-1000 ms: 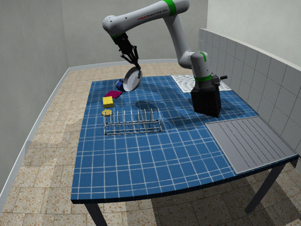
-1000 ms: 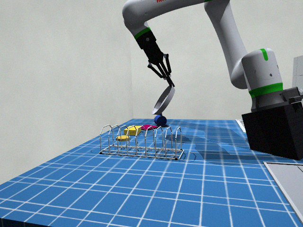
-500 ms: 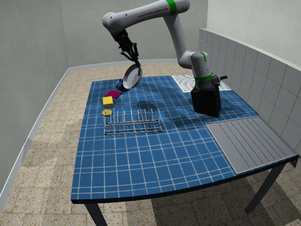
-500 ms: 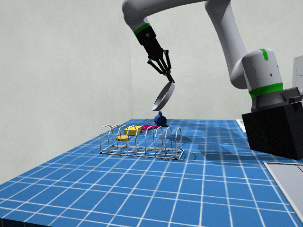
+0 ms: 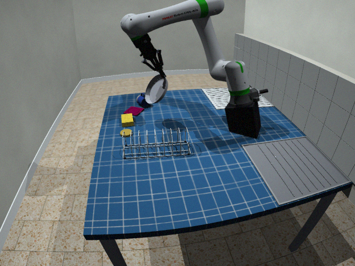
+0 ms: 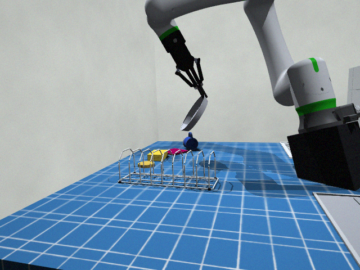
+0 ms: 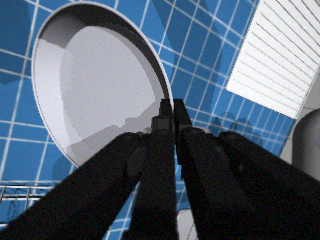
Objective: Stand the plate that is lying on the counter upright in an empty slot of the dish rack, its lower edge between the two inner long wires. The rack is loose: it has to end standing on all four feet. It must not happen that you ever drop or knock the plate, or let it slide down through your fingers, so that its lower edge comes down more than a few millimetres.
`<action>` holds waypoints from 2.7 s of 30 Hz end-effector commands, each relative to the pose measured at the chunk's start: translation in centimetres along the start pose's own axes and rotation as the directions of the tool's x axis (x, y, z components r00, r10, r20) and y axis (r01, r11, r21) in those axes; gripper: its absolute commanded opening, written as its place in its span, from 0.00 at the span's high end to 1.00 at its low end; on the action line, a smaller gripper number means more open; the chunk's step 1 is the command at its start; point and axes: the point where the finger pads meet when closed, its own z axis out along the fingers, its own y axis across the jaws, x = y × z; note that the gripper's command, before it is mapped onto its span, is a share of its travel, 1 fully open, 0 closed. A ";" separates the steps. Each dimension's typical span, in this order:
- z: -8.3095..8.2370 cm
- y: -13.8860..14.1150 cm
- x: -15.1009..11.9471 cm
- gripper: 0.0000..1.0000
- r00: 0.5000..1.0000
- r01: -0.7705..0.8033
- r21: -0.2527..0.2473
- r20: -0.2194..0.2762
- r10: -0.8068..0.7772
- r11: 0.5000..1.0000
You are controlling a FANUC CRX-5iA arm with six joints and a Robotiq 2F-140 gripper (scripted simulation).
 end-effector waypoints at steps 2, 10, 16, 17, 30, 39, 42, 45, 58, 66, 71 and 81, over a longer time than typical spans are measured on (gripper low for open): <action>-0.1 0.0 0.0 0.90 1.000 0.000 0.001 -0.001 0.000 1.000; -0.1 0.0 0.0 0.90 1.000 0.002 0.001 -0.003 -0.002 1.000; -0.1 -0.1 -0.1 0.90 1.000 0.011 0.000 -0.014 -0.011 1.000; -0.2 -0.1 -0.2 0.90 1.000 0.013 -0.001 -0.017 -0.013 1.000; -0.5 -0.6 -0.9 0.90 0.995 0.062 -0.009 -0.074 -0.063 0.998; -0.9 -1.1 -1.7 0.90 0.983 0.118 -0.021 -0.140 -0.120 0.993; -1.1 -1.4 -2.1 0.90 0.973 0.148 -0.030 -0.175 -0.151 0.989; -1.4 -1.8 -2.6 0.90 0.959 0.182 -0.041 -0.215 -0.187 0.982; -2.6 -3.4 -5.0 0.90 0.851 0.333 -0.112 -0.393 -0.349 0.936; -3.9 -5.0 -7.5 0.90 0.683 0.456 -0.210 -0.540 -0.492 0.865; -4.8 -6.3 -9.4 0.90 0.519 0.527 -0.301 -0.627 -0.581 0.795; -6.7 -8.8 -13.1 0.90 0.138 0.593 -0.499 -0.710 -0.690 0.632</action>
